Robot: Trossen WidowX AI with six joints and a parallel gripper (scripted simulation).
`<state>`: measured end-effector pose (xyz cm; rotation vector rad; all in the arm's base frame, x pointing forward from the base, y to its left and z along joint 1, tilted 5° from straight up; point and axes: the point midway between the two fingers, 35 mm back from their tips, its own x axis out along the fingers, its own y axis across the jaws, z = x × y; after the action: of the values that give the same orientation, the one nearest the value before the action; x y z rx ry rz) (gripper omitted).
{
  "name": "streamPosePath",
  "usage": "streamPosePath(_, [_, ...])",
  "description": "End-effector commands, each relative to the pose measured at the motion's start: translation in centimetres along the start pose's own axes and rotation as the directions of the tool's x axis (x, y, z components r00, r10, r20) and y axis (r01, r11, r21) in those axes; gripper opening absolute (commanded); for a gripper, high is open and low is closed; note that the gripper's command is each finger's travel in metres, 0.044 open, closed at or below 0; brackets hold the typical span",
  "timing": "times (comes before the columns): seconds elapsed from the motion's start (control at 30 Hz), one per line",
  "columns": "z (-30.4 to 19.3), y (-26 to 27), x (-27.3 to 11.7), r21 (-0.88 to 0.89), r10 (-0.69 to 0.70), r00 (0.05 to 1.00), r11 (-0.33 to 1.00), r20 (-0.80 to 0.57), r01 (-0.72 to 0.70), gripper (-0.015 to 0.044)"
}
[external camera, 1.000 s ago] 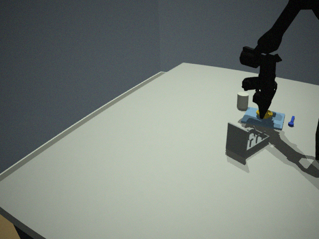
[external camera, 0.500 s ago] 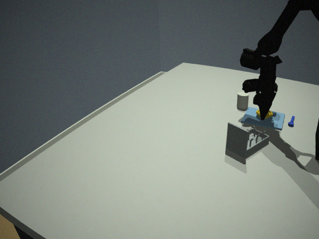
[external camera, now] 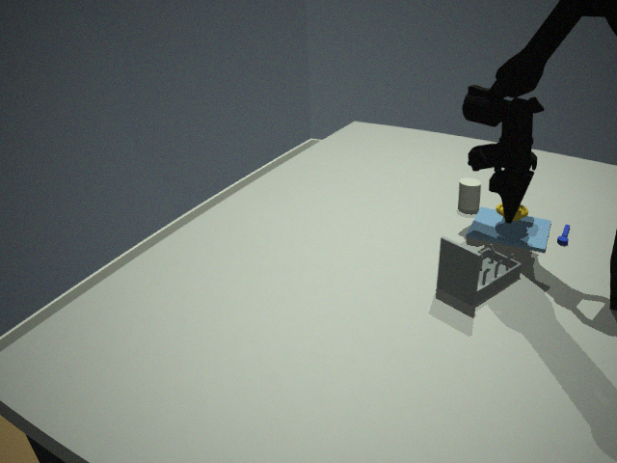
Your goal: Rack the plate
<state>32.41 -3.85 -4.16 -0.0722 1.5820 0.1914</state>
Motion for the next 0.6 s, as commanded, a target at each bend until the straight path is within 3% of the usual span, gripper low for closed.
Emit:
streamPosePath(0.0, [0.8,-0.3,-2.8,0.000,-0.005,1.000,1.000,0.016,0.005,0.0017])
streamPosePath(0.57, [1.2,-0.4,-12.4,0.000,-0.006,1.000,1.000,0.017,0.006,0.0000])
